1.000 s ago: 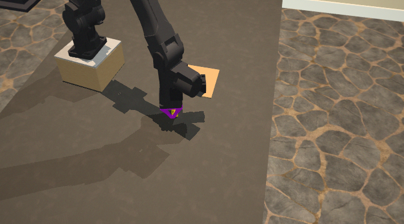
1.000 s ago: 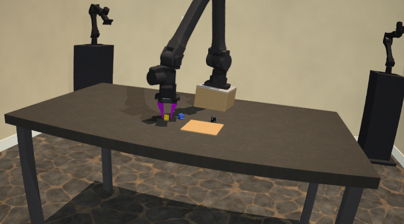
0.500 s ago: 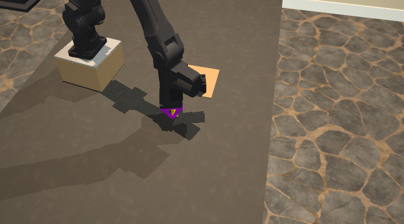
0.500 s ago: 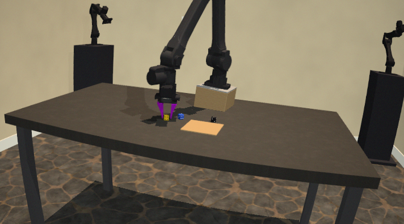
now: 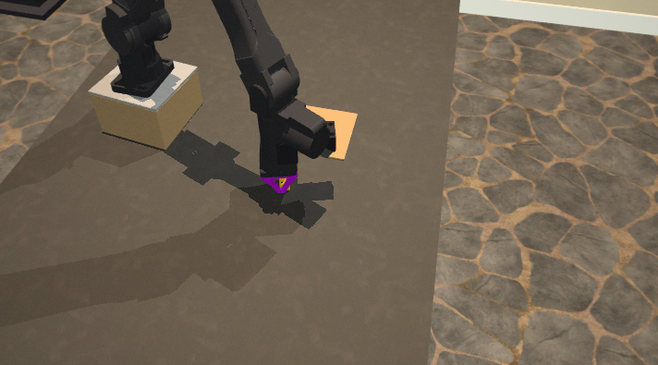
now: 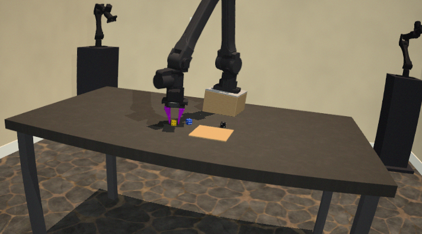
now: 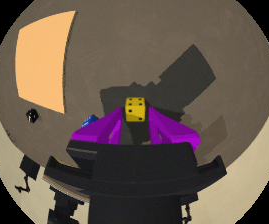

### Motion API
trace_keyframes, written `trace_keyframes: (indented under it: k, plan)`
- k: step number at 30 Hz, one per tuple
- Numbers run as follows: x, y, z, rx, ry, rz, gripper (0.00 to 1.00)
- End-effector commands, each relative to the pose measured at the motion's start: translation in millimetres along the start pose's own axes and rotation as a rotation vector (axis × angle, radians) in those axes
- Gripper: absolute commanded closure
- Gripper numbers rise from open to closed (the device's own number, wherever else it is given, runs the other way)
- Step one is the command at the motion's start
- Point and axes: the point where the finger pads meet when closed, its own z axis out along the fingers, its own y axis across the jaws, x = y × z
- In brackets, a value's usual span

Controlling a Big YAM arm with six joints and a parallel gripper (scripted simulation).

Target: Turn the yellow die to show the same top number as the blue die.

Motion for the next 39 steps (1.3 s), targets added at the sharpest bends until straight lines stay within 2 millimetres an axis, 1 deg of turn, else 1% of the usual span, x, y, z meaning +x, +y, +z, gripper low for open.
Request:
trace_keyframes:
  k: [1,6,7,39]
  plan:
    - [-9.4,-3.6,-8.1,0.019,-0.028,0.0,0.66]
    - [-9.4,-3.6,-8.1,0.019,-0.028,0.0,0.66]
    - [-9.4,-3.6,-8.1,0.019,-0.028,0.0,0.85]
    - [-9.4,-3.6,-8.1,0.019,-0.028,0.0,0.85]
